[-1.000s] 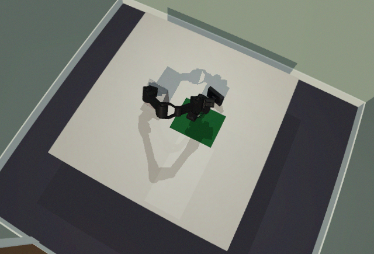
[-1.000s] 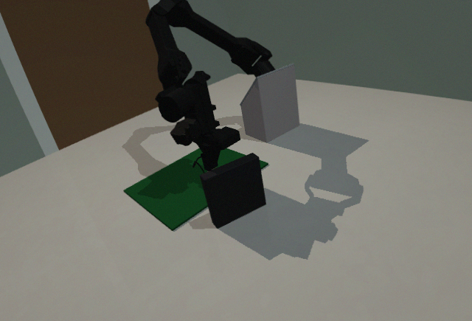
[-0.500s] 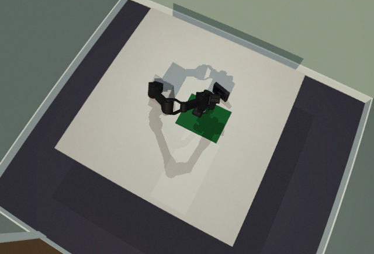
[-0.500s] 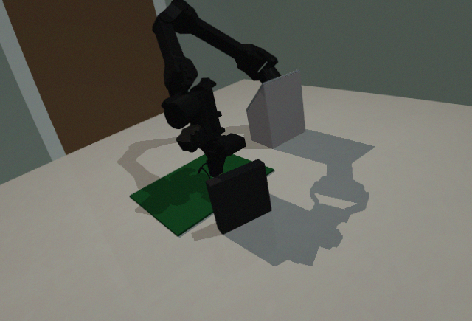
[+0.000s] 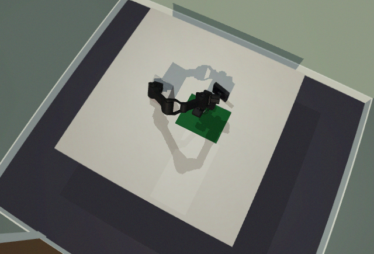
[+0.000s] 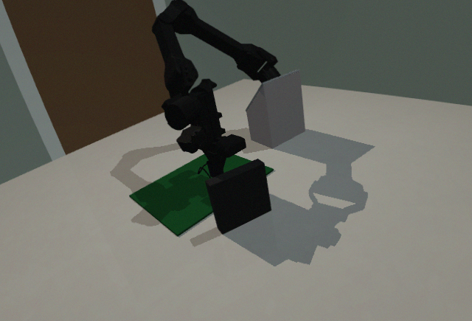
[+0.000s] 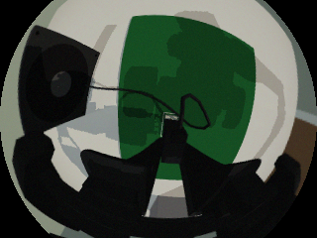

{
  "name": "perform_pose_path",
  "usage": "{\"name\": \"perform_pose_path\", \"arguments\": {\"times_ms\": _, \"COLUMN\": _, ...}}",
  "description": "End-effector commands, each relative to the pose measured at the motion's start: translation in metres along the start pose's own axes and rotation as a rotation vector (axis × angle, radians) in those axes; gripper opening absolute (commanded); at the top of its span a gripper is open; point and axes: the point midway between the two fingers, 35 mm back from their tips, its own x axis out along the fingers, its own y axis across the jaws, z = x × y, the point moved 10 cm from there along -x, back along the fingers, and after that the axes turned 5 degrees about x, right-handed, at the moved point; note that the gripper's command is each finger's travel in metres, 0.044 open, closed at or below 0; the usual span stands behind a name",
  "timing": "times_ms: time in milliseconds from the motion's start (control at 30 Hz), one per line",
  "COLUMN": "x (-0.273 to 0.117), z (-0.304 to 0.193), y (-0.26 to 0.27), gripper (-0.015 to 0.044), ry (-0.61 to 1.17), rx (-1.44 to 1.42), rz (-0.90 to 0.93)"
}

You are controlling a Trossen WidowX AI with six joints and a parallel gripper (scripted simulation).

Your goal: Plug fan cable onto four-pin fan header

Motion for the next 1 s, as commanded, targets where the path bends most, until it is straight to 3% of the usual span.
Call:
{"name": "perform_pose_path", "arguments": {"times_ms": 0, "x": 0.001, "z": 0.0, "y": 0.0, "gripper": 0.0, "ry": -0.002, "rx": -0.006, "rz": -0.004}}
{"name": "perform_pose_path", "arguments": {"times_ms": 967, "x": 0.016, "z": 0.0, "y": 0.0, "gripper": 0.0, "ry": -0.002, "rx": -0.006, "rz": -0.004}}
